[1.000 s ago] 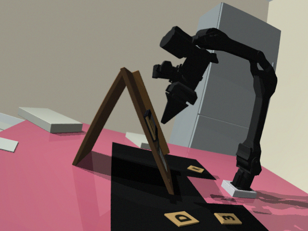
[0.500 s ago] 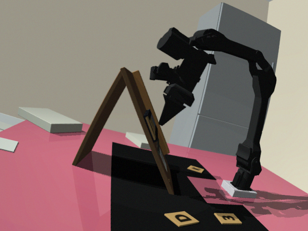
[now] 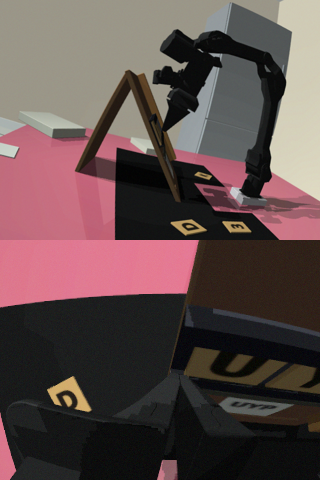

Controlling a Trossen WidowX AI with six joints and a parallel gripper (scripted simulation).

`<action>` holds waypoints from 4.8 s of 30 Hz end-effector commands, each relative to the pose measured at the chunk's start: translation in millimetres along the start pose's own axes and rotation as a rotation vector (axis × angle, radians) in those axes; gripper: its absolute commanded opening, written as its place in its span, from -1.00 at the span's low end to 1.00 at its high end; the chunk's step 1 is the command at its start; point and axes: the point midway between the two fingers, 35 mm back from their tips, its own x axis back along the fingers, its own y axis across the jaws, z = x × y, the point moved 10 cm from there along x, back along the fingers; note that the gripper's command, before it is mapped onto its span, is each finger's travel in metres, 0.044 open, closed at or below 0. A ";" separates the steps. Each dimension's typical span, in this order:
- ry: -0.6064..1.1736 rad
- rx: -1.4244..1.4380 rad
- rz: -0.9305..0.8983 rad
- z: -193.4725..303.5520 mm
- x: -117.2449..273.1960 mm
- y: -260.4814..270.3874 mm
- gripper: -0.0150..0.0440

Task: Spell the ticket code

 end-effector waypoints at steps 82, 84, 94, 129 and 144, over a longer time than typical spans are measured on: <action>0.004 0.003 -0.001 -9.9 -11.4 -15.5 -0.49; 0.004 0.003 -0.001 -9.1 -10.9 -14.1 -0.49; 0.005 0.003 -0.001 -1.2 -1.2 -13.0 -0.49; -0.385 -0.004 -0.053 78.3 82.8 -87.1 0.58; -0.678 0.008 0.005 144.3 106.2 -116.9 1.00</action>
